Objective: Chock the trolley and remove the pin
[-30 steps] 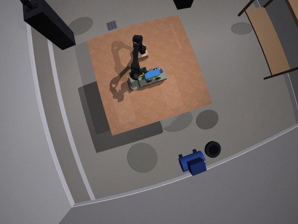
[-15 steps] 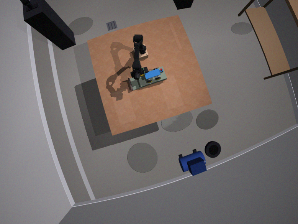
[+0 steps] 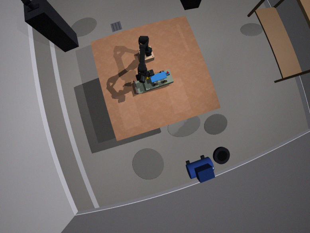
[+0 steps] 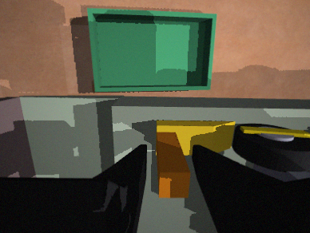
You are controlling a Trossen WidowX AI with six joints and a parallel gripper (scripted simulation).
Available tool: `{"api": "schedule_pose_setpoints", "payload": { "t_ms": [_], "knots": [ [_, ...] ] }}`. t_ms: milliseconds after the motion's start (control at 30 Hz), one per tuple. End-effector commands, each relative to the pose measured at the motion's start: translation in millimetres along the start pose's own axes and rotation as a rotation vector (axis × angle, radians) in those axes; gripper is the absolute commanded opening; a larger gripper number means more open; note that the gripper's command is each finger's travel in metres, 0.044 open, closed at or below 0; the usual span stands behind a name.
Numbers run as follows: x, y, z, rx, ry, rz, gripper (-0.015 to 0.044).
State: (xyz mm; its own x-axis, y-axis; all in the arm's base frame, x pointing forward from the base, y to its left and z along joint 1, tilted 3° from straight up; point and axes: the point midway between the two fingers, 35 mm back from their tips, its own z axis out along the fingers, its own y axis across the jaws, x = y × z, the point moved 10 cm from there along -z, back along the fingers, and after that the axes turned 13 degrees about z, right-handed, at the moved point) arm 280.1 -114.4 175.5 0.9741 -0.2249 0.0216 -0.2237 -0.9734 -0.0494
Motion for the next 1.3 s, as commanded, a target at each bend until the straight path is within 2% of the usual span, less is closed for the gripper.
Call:
{"api": "schedule_pose_setpoints", "payload": {
  "t_ms": [0,600,733,867,1067,1167,1267],
  "knots": [
    [0,0,0,0.001,0.0,-0.002,0.019],
    [0,2,-59,0.007,-0.001,0.0,0.019],
    [0,2,-51,0.005,-0.005,0.005,0.0295],
    [0,1,-55,0.006,0.01,-0.046,0.019],
    [1,-10,-62,0.021,0.04,-0.249,0.019],
    [4,-15,-64,0.044,0.097,-0.254,0.019],
    [9,-38,-68,0.072,0.132,-0.402,0.019]
  ]
}}
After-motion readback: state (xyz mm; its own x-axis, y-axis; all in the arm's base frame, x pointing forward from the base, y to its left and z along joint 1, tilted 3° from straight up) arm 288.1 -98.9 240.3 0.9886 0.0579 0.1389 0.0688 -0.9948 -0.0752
